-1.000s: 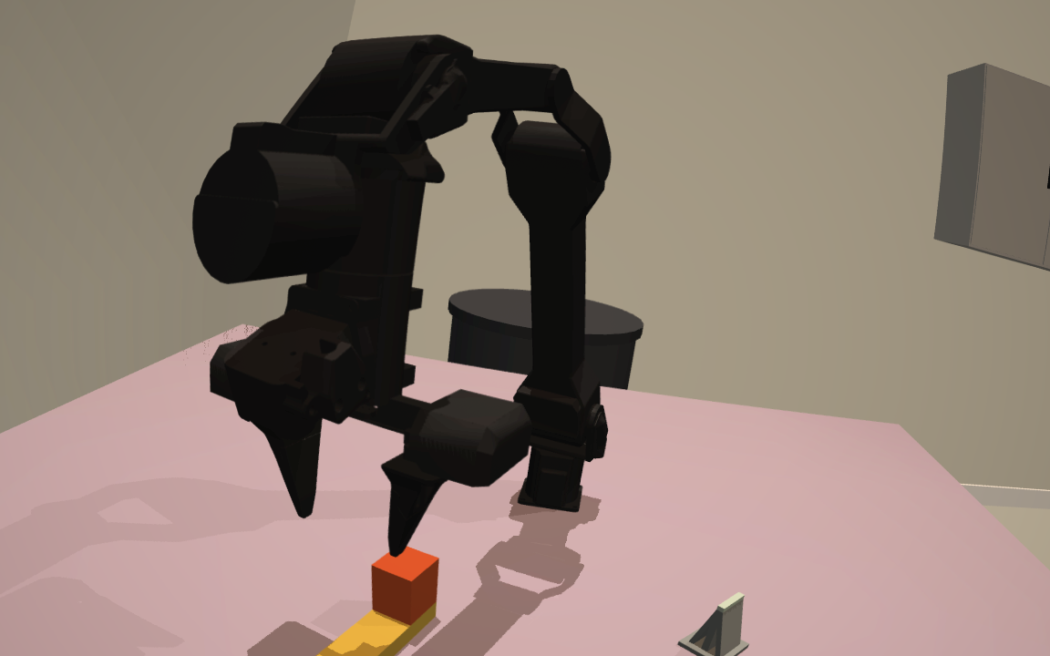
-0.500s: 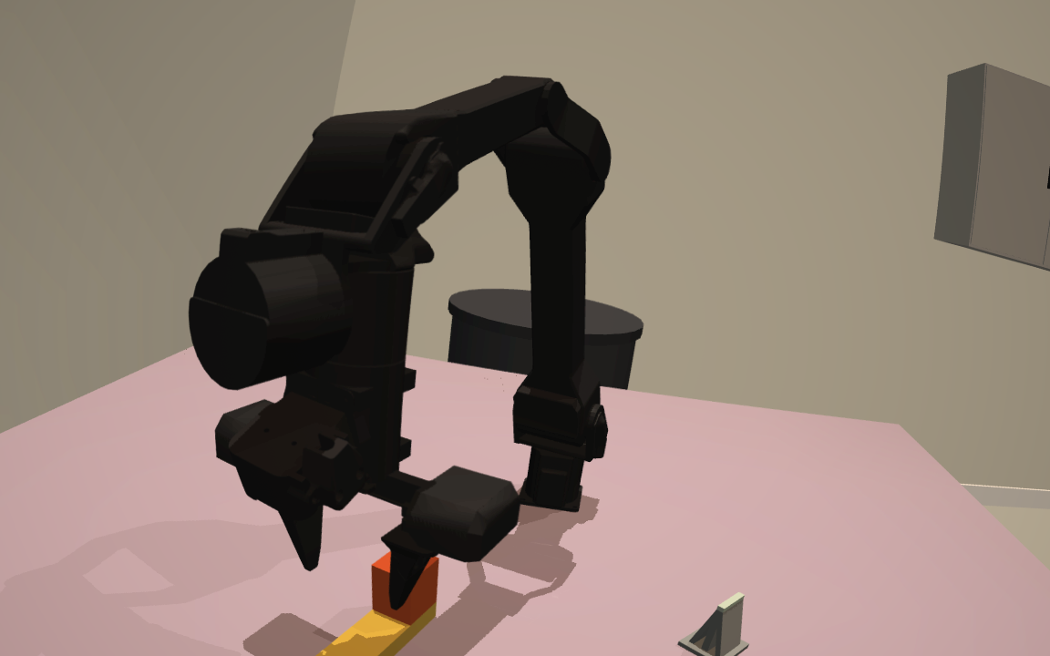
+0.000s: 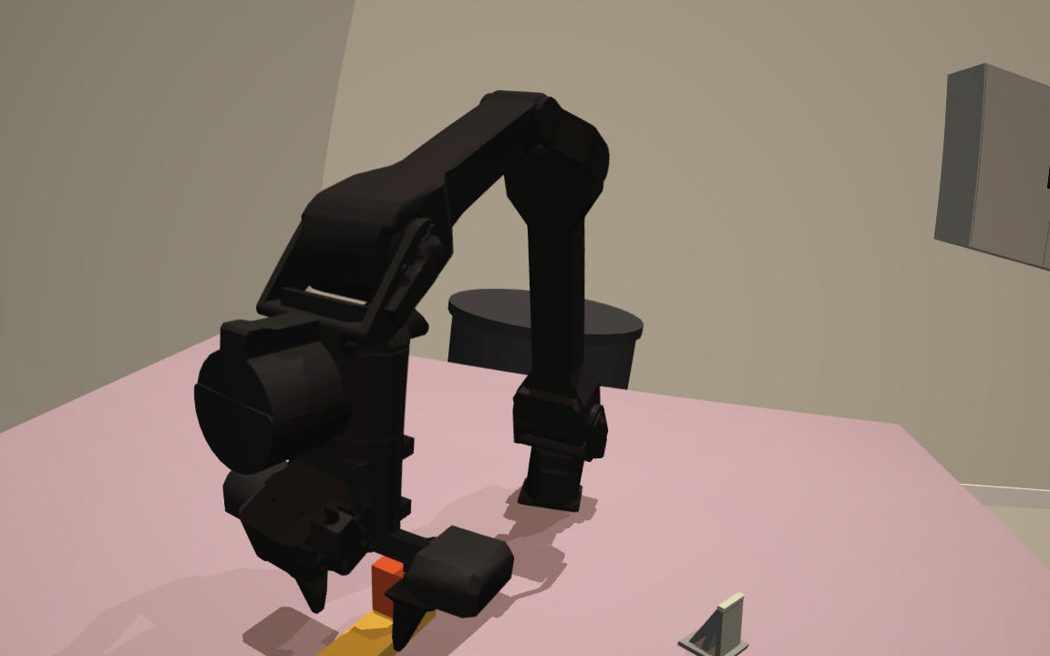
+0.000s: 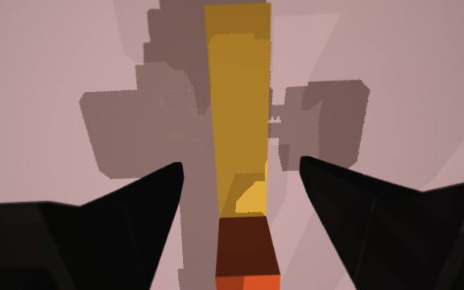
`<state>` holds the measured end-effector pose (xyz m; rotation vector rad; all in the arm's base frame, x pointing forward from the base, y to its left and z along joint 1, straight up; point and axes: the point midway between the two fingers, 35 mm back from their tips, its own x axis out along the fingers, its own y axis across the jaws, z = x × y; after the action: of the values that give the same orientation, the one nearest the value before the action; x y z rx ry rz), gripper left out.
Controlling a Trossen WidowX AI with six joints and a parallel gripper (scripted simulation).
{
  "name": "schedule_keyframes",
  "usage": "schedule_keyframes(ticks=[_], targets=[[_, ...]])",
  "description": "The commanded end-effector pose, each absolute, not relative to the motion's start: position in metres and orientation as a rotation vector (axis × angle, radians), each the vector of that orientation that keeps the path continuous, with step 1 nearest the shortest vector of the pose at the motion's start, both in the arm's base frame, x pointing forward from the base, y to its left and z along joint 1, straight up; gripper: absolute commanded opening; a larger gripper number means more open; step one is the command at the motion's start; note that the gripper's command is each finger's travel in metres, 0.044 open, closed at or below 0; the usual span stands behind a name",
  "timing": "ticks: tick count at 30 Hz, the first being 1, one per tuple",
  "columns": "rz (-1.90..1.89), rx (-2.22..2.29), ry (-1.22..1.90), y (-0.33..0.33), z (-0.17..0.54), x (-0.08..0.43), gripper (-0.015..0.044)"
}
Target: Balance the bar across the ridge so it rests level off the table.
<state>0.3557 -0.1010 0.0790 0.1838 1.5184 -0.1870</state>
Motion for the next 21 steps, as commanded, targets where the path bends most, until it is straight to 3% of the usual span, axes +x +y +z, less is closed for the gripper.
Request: schedule_keyframes(ticks=[1,21], targets=[[-0.194,0.186,1.531,-0.101,0.071,0.354,0.0315],[-0.194,0.186,1.531,-0.101,0.051,0.354,0.0315]])
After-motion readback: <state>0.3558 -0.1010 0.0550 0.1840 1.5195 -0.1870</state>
